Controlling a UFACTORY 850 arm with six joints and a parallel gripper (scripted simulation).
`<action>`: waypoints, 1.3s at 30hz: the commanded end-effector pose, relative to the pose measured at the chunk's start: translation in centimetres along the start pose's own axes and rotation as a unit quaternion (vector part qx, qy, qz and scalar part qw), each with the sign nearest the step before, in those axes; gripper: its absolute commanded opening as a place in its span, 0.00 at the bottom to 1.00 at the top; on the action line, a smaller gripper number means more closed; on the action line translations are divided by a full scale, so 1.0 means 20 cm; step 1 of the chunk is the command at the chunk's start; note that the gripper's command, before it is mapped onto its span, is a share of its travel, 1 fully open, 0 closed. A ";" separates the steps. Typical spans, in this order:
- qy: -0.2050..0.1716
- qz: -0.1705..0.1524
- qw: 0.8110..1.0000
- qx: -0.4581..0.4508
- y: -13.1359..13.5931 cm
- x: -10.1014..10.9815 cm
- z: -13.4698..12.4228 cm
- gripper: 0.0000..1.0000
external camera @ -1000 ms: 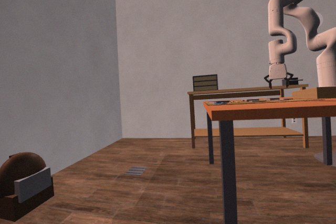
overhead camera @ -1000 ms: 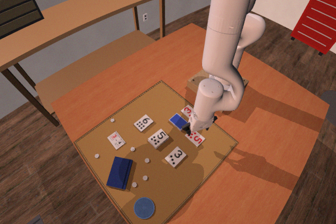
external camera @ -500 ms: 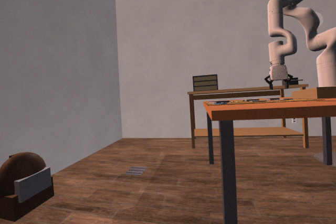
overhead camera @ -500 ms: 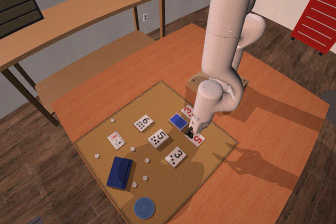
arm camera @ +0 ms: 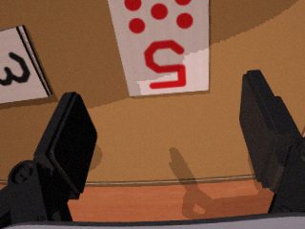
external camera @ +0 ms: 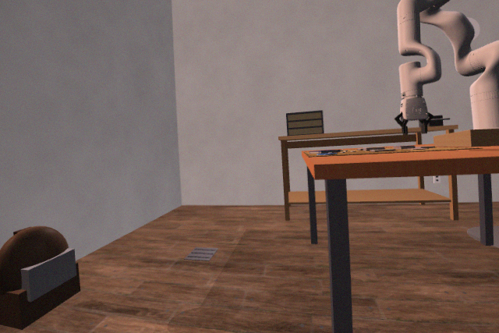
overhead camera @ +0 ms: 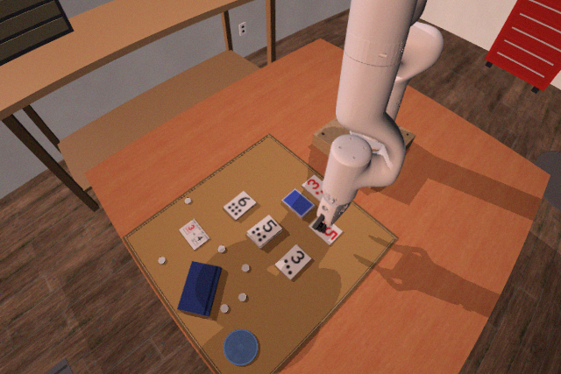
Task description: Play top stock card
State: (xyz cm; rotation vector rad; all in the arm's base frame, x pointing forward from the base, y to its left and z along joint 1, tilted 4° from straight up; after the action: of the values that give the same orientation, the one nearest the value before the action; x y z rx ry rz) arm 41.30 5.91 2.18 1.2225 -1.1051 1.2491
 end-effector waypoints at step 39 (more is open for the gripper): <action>0.001 0.001 1.000 0.002 0.00 -0.27 0.00 0.86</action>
State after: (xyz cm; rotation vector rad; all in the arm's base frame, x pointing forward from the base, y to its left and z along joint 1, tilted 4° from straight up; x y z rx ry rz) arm 41.03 5.58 -3.00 1.2237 -1.1030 1.2529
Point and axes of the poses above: the point where the finger pads meet when closed, its own x axis back along the fingers, its own y axis across the jaws, z = x × y, the point moved 2 cm from there along x, back along the fingers, and after that the axes turned 9 degrees about x, right-handed, at the moved point
